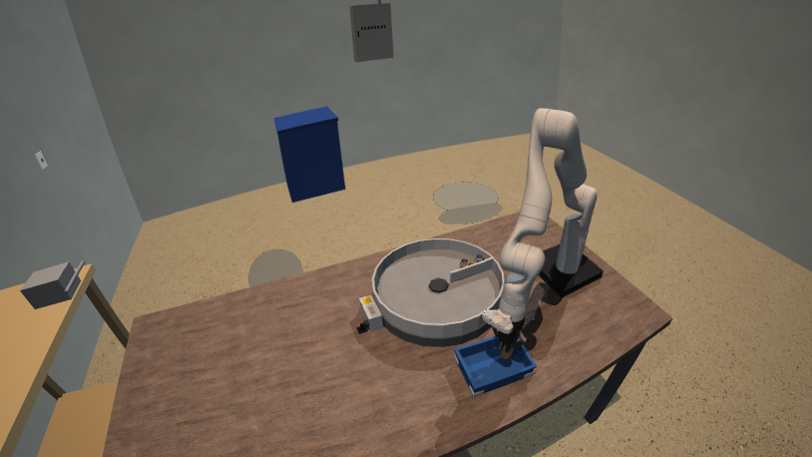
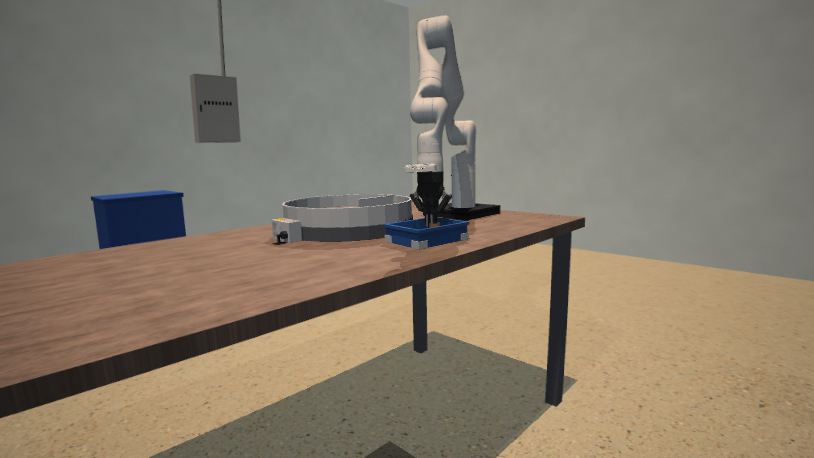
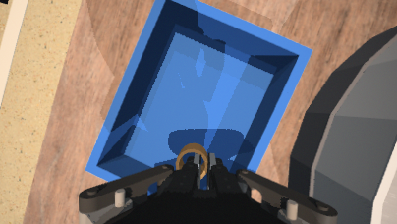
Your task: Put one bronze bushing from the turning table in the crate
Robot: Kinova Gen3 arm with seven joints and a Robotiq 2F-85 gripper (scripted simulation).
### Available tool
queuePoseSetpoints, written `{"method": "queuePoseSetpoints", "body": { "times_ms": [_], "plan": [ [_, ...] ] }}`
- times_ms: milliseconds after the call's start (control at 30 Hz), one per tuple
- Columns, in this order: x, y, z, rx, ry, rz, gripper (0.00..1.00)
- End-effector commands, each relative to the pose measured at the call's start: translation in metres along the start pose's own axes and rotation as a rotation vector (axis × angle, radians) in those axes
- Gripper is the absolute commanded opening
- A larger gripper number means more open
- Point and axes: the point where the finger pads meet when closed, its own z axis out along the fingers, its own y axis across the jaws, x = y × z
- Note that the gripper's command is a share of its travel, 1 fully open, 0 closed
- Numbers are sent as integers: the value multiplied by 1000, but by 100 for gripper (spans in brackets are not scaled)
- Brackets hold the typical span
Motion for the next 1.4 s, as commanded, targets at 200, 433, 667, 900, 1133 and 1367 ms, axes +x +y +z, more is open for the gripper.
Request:
{"method": "queuePoseSetpoints", "body": {
  "times_ms": [200,433,667,900,1133,1367],
  "plan": [
    [0,0,7,0,-1,0,0],
    [0,0,7,0,-1,0,0],
    [0,0,10,0,-2,0,0],
    [0,0,10,0,-2,0,0],
    [0,0,10,0,-1,0,16],
    [0,0,10,0,-1,0,16]
  ]
}}
